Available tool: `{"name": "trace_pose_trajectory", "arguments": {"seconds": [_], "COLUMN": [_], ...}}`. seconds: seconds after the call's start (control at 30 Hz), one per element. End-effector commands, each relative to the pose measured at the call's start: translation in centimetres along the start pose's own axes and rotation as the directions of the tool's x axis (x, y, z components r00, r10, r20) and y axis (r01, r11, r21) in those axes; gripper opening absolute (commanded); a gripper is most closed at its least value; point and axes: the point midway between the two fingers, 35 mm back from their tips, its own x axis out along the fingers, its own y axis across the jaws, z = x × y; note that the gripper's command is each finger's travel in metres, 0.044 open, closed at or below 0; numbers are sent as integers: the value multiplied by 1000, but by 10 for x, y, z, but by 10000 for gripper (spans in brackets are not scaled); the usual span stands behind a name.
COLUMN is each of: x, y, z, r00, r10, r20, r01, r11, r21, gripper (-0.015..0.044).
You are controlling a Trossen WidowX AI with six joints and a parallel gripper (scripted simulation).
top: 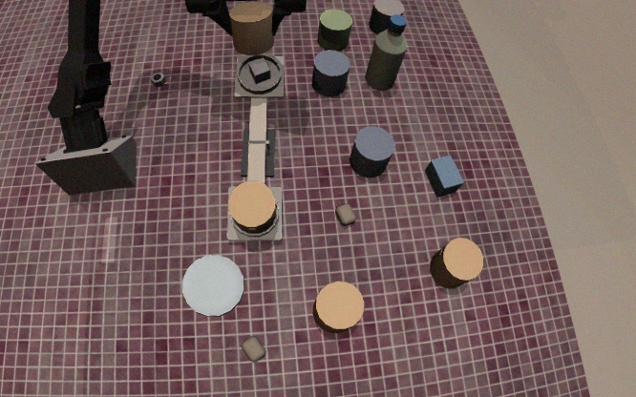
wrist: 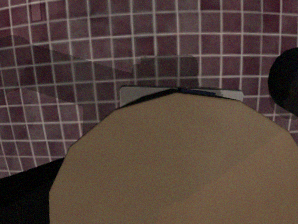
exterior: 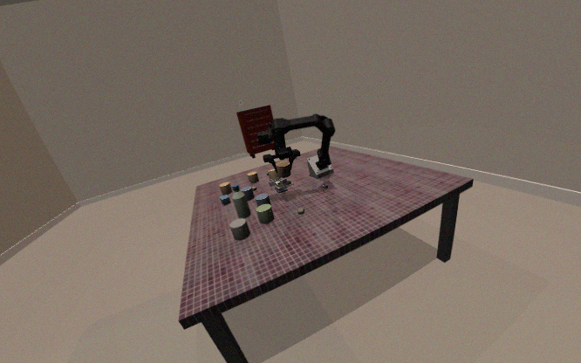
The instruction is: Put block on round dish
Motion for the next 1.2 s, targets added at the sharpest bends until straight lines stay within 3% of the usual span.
{"name": "trace_pose_trajectory", "arguments": {"seconds": [0.0, 0.67, 1.17], "x": [9, 65, 105], "y": [12, 97, 103], "z": [16, 75, 78], "r00": [1000, 997, 997], "r10": [0, 73, 76], "r20": [-12, 11, 15], "r01": [0, -72, -75], "r11": [1000, 995, 994], "r21": [-13, -71, -74], "gripper": [0, 0, 0]}}
